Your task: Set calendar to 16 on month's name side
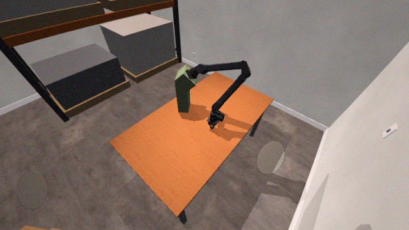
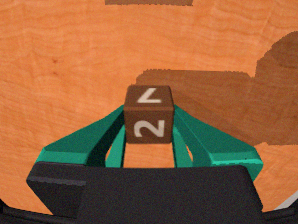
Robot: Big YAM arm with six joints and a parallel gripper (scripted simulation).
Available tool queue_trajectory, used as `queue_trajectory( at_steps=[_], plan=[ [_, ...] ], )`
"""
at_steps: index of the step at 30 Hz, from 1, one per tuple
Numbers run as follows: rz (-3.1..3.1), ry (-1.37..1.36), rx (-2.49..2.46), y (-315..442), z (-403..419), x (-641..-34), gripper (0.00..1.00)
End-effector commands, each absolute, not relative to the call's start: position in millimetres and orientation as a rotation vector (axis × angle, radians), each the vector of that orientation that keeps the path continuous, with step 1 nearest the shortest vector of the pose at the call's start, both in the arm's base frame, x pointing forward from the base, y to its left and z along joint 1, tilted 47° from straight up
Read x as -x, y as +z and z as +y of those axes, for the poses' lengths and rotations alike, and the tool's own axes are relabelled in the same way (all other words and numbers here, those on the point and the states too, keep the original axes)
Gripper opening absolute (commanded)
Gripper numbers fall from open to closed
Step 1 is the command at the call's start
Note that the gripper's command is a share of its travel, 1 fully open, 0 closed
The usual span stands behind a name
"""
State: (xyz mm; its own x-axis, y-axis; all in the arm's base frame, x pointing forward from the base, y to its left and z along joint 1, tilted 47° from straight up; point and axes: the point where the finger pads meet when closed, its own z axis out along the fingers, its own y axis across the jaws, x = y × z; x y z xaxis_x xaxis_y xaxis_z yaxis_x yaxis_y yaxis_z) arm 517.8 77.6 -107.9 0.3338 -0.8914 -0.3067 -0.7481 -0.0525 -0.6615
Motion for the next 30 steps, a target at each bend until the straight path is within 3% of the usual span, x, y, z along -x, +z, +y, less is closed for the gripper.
queue_trajectory(
  at_steps=[1,30],
  plan=[
    [1.447,-0.219,1.833,-105.2,87.3,-511.3,0.28],
    [1.445,-0.222,1.832,-102.1,87.5,-513.7,0.28]
  ],
)
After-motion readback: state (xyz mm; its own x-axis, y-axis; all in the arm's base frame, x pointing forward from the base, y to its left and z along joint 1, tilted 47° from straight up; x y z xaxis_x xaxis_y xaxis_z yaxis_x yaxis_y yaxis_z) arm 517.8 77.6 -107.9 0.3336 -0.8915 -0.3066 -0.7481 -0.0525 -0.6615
